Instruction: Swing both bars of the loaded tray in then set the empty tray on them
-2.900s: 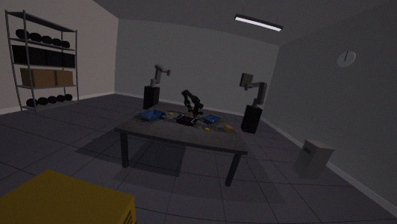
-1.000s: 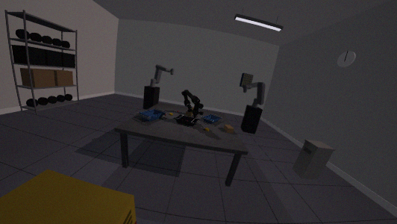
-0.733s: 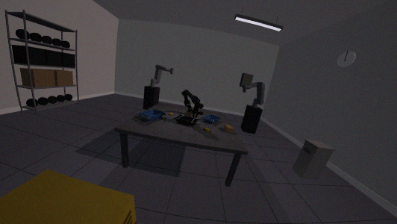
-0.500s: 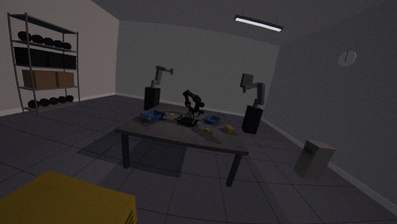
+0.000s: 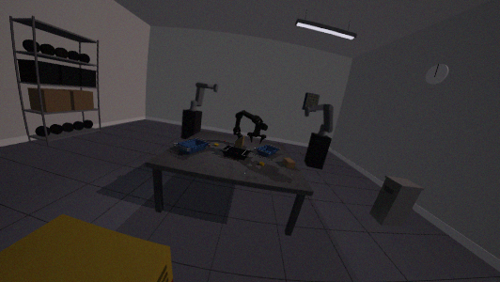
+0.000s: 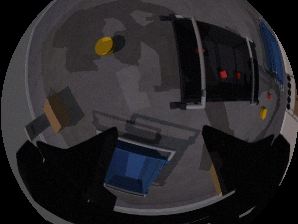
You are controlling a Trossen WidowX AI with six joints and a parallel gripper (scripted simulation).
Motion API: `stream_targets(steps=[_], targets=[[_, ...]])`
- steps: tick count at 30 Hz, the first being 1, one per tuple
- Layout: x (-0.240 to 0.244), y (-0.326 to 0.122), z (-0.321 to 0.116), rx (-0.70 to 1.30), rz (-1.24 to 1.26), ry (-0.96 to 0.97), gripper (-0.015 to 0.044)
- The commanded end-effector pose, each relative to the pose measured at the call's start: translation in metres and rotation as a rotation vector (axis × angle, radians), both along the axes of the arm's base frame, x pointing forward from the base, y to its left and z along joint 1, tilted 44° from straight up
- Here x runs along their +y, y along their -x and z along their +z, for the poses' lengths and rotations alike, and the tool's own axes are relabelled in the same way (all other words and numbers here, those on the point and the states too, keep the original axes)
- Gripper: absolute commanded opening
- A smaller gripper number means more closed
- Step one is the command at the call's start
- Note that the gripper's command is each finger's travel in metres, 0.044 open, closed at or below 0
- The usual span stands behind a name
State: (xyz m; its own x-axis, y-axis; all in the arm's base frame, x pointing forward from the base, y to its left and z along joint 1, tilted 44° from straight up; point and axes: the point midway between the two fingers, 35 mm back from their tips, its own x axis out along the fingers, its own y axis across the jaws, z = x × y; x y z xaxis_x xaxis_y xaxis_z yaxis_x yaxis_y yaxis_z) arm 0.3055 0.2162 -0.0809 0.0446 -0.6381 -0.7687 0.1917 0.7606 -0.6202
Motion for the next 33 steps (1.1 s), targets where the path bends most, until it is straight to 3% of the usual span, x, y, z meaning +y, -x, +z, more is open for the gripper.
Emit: stream_targets(steps=[1,9,16,26,33], targets=[[0.025,0.059,-0.029,-0.023,-0.04,-0.014,0.044],[0.037,0.168,-0.069,-0.077,-0.126,-0.012,0.044],[0.011,0.258,-0.094,-0.148,-0.208,0.027,0.044],[0.006,0.264,-0.098,-0.155,-0.214,0.031,0.044],[-0.016,0.262,-0.126,-0.156,-0.214,0.03,0.044]])
